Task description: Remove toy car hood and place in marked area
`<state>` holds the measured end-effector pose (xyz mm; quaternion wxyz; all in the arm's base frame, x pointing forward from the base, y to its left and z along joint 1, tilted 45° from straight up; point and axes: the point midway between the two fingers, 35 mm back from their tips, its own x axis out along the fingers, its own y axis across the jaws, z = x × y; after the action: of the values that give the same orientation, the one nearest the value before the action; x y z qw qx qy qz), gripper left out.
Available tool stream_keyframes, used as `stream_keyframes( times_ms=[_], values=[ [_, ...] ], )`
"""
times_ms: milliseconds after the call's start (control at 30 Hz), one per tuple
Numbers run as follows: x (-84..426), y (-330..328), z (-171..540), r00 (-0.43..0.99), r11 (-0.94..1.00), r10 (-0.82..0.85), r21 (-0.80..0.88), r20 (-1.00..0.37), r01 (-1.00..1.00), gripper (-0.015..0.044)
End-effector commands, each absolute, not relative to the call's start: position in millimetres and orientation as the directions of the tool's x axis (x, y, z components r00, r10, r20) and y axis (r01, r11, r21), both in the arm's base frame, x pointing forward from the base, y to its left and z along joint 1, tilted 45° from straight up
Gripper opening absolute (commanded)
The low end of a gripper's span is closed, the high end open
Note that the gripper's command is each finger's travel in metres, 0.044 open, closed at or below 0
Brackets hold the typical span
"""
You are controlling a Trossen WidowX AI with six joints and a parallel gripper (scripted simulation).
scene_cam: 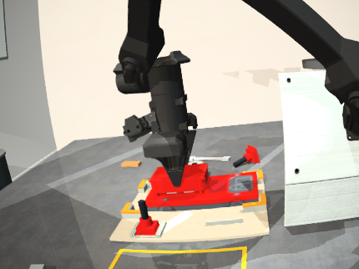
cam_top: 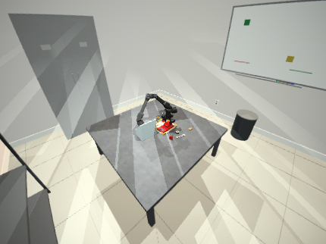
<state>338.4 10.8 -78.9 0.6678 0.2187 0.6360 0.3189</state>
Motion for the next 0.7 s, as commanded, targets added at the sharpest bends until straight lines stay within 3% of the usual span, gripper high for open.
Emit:
stream_keyframes(
  times_ms=[0, 667],
  values=[
    [339.0, 7.5, -76.5, -0.012, 0.704, 0.701, 0.694, -0.713, -0.152, 0.0000],
    [339.0, -1.8, -67.1, -0.012, 0.703, 0.701, 0.694, -0.713, -0.152, 0.0000]
  ],
)
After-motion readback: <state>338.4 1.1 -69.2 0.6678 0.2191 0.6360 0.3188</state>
